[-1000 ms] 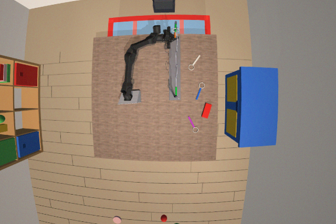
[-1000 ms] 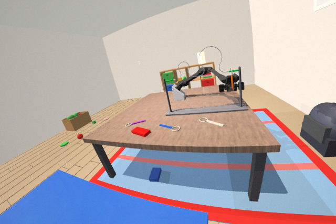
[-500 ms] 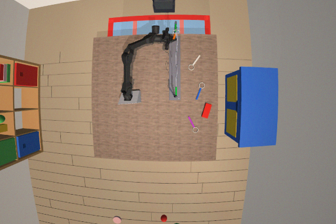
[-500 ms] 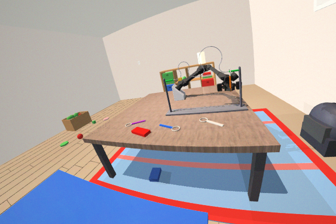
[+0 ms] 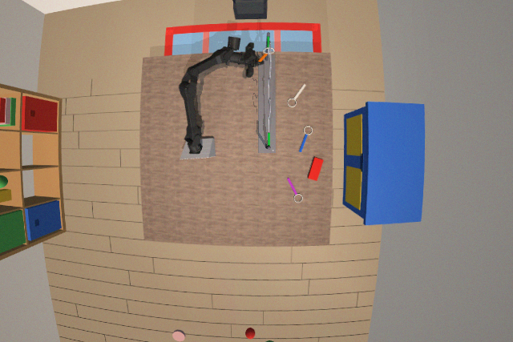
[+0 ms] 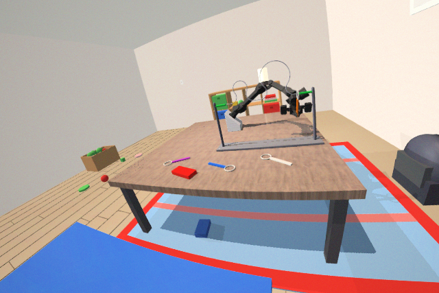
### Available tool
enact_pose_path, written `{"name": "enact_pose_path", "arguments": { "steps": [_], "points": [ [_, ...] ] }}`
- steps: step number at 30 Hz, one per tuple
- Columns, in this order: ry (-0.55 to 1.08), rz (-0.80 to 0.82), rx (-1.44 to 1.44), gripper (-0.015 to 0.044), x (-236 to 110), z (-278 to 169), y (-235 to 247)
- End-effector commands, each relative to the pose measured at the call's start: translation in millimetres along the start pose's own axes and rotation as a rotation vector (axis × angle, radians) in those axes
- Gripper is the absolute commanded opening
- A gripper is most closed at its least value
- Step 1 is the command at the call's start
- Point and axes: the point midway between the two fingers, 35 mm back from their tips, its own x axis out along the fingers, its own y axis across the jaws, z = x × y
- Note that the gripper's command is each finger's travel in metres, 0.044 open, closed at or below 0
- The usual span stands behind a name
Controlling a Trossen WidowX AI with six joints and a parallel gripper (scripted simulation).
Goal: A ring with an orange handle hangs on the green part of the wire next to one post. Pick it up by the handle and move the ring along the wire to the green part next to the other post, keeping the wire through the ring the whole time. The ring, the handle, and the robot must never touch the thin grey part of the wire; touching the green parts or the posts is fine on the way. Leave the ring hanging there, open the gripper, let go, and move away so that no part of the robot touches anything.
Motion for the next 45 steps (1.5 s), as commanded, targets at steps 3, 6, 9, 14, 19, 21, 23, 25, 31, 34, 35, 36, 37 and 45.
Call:
{"name": "enact_pose_path", "arguments": {
  "steps": [3, 6, 9, 14, 19, 21, 23, 25, 31, 34, 35, 36, 37, 45],
  "points": [
    [0.108, -0.009, -0.015, -0.0150, -17, 3, -9],
    [0.126, -0.021, -0.039, -0.0150, -19, 3, -16],
    [0.127, -0.034, -0.063, -0.0150, -19, 3, -22],
    [0.126, -0.062, -0.119, -0.0150, -19, 3, -34],
    [0.125, -0.099, -0.193, -0.0150, -19, 5, -47],
    [0.125, -0.116, -0.228, -0.0150, -20, 6, -54],
    [0.124, -0.133, -0.264, -0.0150, -20, 8, -60],
    [0.124, -0.152, -0.303, -0.0150, -21, 9, -66],
    [0.122, -0.205, -0.411, -0.0150, -23, 16, -83],
    [0.120, -0.237, -0.477, -0.0150, -25, 20, -93],
    [0.120, -0.248, -0.499, -0.0150, -26, 22, -96],
    [0.119, -0.258, -0.520, -0.0150, -27, 24, -99],
    [0.119, -0.268, -0.541, -0.0150, -27, 25, -102],
    [0.115, -0.350, -0.711, -0.0150, -34, 42, -124]
  ]
}}
